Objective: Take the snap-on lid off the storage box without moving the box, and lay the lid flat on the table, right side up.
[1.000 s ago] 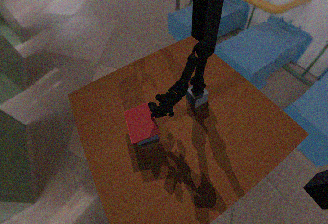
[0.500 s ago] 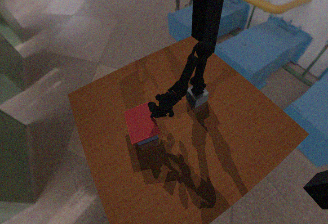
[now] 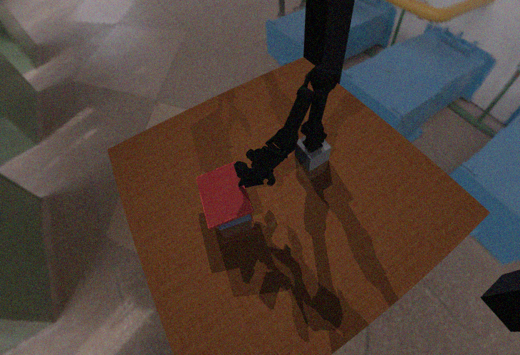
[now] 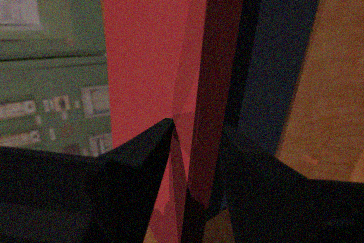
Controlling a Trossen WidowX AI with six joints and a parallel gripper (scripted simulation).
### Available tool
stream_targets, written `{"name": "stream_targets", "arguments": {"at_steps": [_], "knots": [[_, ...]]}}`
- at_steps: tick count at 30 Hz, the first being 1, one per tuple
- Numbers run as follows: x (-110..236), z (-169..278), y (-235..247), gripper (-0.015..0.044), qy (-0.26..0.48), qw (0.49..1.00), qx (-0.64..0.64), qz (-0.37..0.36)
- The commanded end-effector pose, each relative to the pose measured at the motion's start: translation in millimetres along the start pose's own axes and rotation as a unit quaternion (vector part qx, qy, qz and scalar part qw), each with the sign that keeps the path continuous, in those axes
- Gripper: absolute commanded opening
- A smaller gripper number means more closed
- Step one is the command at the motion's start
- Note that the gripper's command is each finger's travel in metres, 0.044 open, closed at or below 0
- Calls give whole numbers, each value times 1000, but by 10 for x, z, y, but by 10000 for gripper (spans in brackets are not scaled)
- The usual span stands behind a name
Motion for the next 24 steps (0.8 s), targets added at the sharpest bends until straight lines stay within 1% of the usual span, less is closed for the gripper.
{"name": "stream_targets", "arguments": {"at_steps": [1,24], "knots": [[-5,-1,7,0,1,1000,0,0],[-20,0,20,0,1,1000,0,-1]]}}
Point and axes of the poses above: the point midway between the two fingers, 35 mm back from their tips, its own x axis back along the fingers, its own y axis across the jaws, z = x × y, the point moved 8 cm from there along x, back along the fingers, and after that the axes turned 4 degrees about -x, right-handed, at the moved point
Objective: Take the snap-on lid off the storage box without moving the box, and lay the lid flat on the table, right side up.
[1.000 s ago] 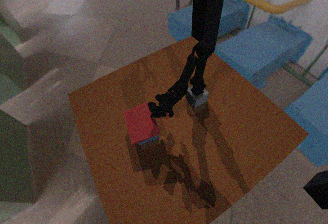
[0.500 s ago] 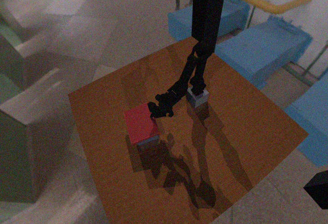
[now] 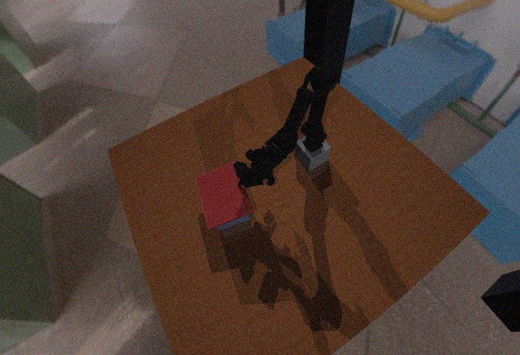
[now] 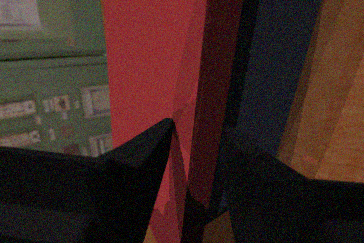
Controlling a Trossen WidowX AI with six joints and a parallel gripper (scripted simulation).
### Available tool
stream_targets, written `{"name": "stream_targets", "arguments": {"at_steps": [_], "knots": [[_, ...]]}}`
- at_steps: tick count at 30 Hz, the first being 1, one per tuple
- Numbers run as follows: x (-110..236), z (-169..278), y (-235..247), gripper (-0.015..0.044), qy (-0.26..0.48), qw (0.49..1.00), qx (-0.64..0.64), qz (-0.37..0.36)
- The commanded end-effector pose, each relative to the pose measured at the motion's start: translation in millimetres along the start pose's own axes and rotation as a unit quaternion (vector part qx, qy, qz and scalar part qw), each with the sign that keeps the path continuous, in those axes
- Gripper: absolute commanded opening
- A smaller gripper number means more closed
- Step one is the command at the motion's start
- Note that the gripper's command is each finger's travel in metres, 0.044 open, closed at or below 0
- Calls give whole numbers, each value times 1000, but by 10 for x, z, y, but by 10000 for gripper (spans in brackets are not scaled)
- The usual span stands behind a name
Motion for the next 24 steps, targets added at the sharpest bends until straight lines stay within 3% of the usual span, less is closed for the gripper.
{"name": "stream_targets", "arguments": {"at_steps": [1,24], "knots": [[-5,-1,8,0,1,1000,0,0],[127,8,197,0,3,1000,2,0]]}}
Point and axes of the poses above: the point midway between the two fingers, 35 mm back from their tips, its own x axis back along the fingers, its own y axis across the jaws, z = x × y, the point moved 8 cm from there along x, back along the fingers, and after that the axes turned 4 degrees about -x, right-handed, at the moved point
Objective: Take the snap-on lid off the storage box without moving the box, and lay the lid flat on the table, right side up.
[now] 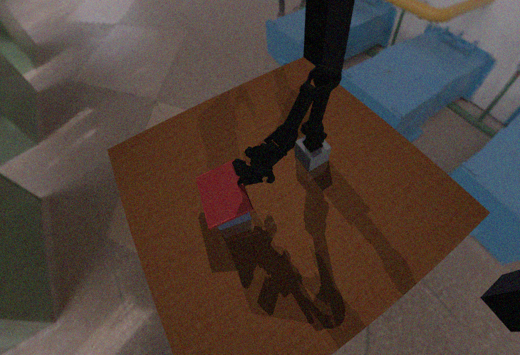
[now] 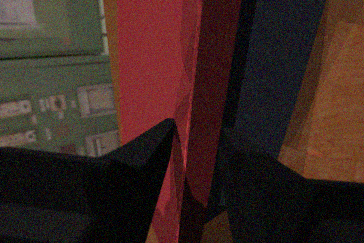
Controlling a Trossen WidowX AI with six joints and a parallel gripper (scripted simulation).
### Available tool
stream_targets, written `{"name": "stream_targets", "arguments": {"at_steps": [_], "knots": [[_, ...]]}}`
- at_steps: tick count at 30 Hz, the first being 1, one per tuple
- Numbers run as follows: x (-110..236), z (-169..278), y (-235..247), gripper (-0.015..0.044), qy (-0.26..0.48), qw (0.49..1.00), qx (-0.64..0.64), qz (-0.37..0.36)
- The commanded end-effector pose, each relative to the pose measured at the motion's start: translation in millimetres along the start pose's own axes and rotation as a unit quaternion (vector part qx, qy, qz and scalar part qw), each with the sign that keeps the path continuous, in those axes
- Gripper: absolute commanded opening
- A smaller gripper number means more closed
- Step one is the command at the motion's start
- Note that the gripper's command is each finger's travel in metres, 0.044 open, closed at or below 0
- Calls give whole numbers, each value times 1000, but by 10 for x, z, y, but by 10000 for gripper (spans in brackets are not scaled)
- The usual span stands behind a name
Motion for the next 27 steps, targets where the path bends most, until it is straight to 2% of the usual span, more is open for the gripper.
{"name": "stream_targets", "arguments": {"at_steps": [1,27], "knots": [[39,14,89,0,3,1000,0,-6],[166,37,433,0,3,1000,0,-6]]}}
Point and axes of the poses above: the point midway between the two fingers, 35 mm back from their tips, its own x axis back along the fingers, its own y axis across the jaws, z = x × y, the point moved 8 cm from there along x, back along the fingers, and after that the axes turned 4 degrees about -x, right-handed, at the moved point
